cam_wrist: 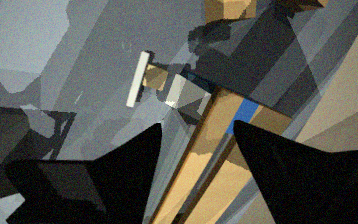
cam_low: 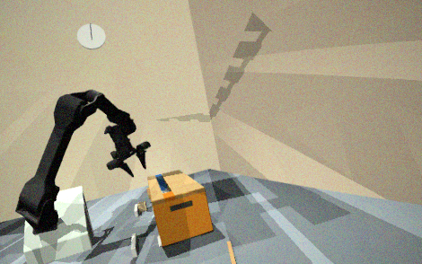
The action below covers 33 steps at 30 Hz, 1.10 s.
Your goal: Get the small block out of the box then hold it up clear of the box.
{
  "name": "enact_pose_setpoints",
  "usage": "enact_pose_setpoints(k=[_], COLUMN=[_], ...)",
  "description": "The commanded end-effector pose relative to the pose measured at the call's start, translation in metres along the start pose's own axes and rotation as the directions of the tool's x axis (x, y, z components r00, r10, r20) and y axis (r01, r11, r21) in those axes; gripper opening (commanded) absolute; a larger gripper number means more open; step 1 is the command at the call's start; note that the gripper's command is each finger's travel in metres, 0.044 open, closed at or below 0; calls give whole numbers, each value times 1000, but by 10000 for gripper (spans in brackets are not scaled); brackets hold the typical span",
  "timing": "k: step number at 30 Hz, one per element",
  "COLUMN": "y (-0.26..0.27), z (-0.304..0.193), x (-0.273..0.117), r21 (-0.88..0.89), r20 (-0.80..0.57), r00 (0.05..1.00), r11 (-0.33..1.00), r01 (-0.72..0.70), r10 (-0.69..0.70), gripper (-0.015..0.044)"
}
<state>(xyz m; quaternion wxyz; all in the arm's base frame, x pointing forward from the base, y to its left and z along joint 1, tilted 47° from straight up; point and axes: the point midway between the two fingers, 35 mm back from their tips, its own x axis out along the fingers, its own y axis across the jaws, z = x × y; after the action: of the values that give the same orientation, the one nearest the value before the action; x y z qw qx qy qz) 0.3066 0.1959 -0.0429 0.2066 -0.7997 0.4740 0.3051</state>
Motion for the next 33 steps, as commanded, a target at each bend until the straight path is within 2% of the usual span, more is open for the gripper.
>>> enact_pose_setpoints(k=[1,6,28,30,33], y=[2,2,2,5,18], z=[11,12,12,14,18], x=[-4,-4,-4,6,50], r21=[-798,-906,-907,-906,-905], r20=[-104,-117,-117,-116,-117], r00=[993,990,990,991,990], r11=[601,416,415,417,420], r01=[-46,-77,-77,-76,-76], r10=[-62,-72,-73,-73,-73], gripper=[285,285,285,285,285])
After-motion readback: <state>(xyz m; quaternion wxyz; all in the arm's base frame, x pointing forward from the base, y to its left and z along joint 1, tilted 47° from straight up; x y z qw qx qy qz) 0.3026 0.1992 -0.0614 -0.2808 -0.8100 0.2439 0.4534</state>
